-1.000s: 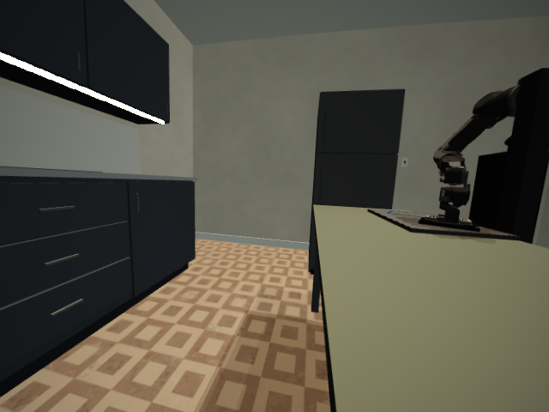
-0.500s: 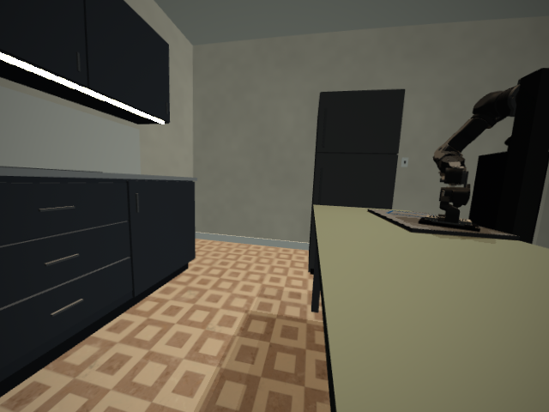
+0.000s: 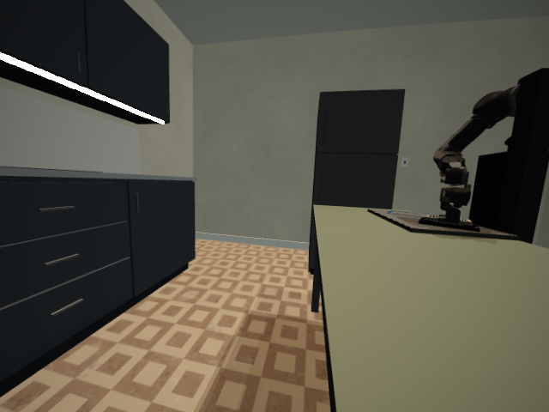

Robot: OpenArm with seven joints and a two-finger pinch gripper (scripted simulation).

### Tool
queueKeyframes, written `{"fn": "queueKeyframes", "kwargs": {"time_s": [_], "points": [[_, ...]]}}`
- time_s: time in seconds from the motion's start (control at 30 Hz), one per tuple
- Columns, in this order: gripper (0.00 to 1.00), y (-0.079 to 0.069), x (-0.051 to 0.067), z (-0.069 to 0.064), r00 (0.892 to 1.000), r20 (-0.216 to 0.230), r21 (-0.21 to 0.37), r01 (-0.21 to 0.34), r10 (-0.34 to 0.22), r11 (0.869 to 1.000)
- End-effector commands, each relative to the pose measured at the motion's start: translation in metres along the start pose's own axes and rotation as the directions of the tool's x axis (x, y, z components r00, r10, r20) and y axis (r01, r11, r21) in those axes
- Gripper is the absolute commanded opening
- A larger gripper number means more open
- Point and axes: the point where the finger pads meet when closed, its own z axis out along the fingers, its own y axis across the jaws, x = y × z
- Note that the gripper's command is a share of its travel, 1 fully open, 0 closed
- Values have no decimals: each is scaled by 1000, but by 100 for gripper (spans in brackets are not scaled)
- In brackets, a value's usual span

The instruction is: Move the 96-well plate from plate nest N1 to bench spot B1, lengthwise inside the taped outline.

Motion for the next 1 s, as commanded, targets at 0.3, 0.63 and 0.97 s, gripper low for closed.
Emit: {"fn": "queueKeyframes", "kwargs": {"time_s": [0.3,0.63,0.97], "points": [[77,3,-2,-4,1000,2,-4,-3,3,1000],[60,3,-2,-3,1000,2,-5,-1,1,1000],[27,3,-2,-3,1000,2,-5,-1,1,1000]]}}
